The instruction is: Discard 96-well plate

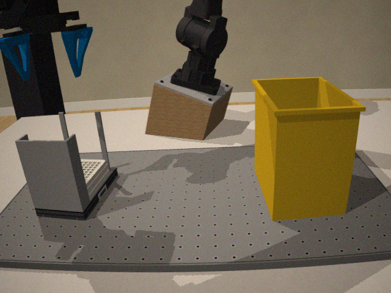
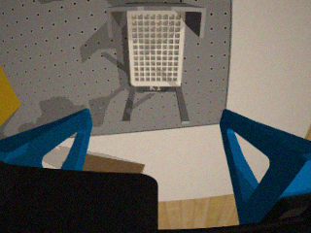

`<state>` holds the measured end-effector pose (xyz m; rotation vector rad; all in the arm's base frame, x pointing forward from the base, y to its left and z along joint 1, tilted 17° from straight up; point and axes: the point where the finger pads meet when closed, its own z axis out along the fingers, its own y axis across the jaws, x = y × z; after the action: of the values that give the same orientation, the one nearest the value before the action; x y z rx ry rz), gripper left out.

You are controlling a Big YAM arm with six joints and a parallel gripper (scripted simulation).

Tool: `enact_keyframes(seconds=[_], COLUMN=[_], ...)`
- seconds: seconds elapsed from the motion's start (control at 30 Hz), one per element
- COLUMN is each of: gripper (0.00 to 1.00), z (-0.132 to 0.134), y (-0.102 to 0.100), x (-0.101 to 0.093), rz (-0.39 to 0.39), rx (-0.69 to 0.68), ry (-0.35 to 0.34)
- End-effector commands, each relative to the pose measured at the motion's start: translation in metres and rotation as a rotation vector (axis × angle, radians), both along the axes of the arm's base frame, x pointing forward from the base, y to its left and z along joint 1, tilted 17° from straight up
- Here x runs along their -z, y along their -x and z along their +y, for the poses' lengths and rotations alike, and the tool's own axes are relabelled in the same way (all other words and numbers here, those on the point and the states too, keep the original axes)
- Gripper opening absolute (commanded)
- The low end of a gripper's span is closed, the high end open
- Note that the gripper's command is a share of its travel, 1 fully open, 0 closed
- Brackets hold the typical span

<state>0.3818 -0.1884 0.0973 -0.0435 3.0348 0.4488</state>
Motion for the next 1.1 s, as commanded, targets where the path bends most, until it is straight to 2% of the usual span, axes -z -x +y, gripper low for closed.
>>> enact_keyframes(seconds=[0.0,0.2,0.23,0.47,0.5,0.6,0.77,0.93,1.03,1.07], gripper=[1.00,1.00,1.00,1.00,1.00,1.00,1.00,1.00,1.00,1.00], z=[-0.003,-0.003,0.001,0.004,-0.015,0.005,0.008,0.012,0.011,0.002], y=[-0.007,-0.007,-0.005,-0.006,-0.022,-0.006,-0.011,-0.008,-0.011,-0.019], x=[-0.003,-0.003,0.005,0.013,-0.003,0.019,0.024,0.035,0.035,0.028], rz=[-0.007,-0.007,-0.004,-0.004,-0.052,-0.003,-0.012,-0.003,-0.009,-0.034], rx=[-0.001,-0.001,-0.002,0.002,0.014,0.006,-0.001,0.001,-0.001,0.002], ry=[0.003,0.003,0.002,0.001,0.031,0.000,0.005,0.000,0.003,0.017])
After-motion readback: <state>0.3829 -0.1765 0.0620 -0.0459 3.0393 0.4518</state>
